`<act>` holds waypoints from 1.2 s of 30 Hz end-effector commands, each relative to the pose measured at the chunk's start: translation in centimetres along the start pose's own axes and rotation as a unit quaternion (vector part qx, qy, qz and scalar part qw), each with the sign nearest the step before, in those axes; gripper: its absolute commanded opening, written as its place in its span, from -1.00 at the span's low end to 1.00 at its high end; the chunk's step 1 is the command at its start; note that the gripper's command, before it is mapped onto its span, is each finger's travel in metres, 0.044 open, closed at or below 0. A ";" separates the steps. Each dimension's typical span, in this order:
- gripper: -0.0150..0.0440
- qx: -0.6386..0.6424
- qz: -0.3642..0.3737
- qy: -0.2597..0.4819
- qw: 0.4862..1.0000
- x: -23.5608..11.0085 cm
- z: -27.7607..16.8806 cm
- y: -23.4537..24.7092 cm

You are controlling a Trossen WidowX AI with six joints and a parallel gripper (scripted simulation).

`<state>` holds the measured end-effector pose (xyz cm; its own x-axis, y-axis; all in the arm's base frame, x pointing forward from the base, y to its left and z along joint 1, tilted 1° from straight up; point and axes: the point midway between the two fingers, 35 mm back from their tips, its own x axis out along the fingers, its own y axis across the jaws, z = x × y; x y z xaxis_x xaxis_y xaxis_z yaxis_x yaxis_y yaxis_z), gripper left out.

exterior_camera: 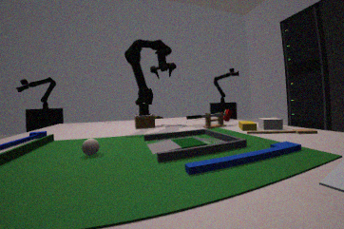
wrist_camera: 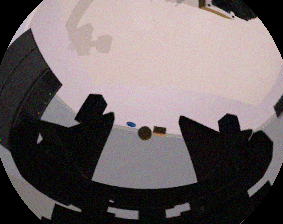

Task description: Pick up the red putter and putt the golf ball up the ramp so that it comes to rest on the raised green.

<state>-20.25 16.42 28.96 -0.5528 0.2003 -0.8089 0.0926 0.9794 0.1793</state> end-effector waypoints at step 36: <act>1.00 -0.545 -0.046 -0.215 0.809 -0.5 28.0 14.3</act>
<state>-1.17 30.92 19.29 -0.2196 0.3708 -0.9024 -0.7074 0.5764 0.4090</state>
